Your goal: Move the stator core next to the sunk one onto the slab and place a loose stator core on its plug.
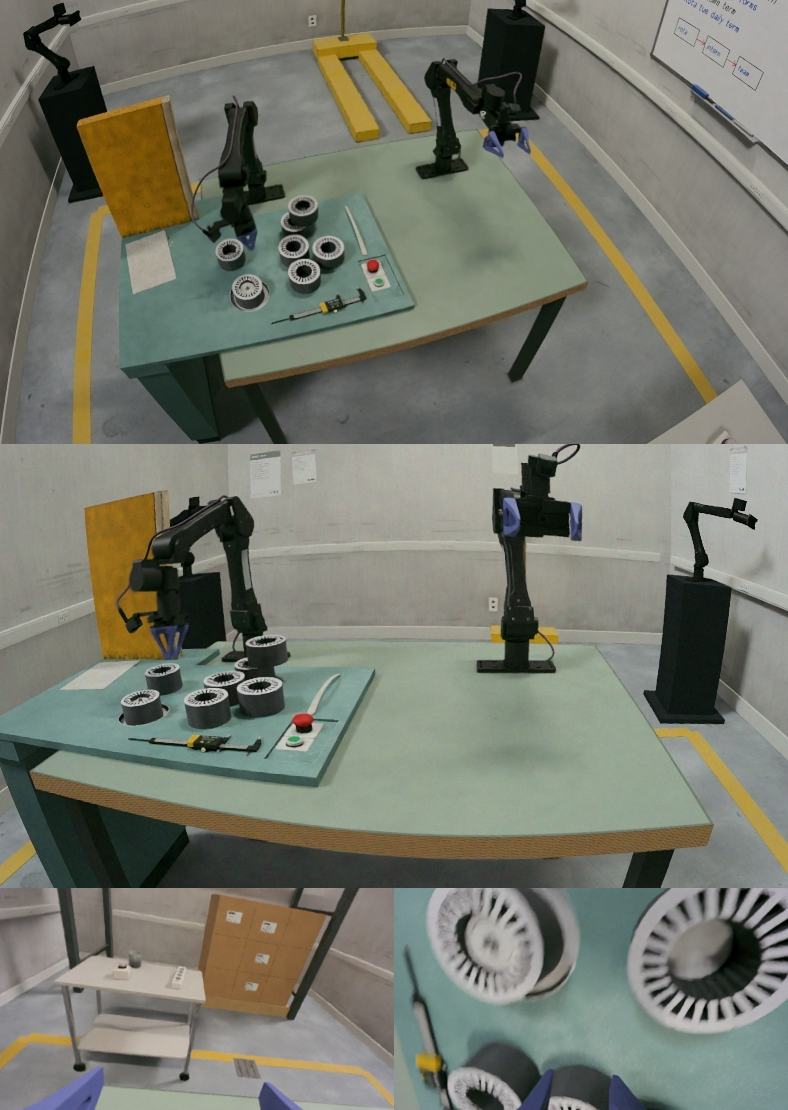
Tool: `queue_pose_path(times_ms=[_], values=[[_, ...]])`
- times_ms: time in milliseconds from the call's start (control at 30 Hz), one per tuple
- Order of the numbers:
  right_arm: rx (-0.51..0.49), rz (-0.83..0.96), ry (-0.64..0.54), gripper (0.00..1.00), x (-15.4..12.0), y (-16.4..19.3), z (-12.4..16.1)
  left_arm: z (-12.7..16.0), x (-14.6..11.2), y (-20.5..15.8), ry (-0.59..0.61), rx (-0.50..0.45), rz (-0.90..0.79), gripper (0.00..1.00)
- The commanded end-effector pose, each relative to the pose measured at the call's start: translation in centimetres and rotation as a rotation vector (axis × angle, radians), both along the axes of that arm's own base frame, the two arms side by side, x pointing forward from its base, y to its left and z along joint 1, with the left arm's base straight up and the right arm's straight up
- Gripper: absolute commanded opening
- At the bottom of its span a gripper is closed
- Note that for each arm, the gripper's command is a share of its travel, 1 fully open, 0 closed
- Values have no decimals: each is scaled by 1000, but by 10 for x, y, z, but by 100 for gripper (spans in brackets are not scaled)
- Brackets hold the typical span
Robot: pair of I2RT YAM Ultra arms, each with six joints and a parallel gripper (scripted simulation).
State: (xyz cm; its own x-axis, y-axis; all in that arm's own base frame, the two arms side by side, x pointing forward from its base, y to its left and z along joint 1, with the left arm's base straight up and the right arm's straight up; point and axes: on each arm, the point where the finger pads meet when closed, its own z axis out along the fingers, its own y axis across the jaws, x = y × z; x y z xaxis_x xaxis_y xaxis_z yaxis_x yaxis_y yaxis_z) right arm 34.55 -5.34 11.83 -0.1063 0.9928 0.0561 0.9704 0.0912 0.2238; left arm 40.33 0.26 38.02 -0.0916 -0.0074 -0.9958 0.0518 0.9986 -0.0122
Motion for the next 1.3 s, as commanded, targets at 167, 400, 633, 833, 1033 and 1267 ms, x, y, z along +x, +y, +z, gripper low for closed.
queue_pose_path(times_ms=[167,400,633,833,1033,1267], values=[[-43,-249,162,37,-10,-49,-4,23,-17,4,-78,18,57,100],[-55,-372,211,37,-11,-81,-10,37,-28,-1,-123,17,60,100],[-65,-374,168,37,-4,-83,2,29,-30,-2,-98,17,59,100],[-55,-375,223,37,-16,-90,-31,43,-33,-3,-129,15,52,100],[-65,-354,186,37,-7,-81,-30,42,-33,-3,-127,15,52,100],[-61,-386,192,37,-12,-91,-33,42,-33,-3,-127,15,52,100]])
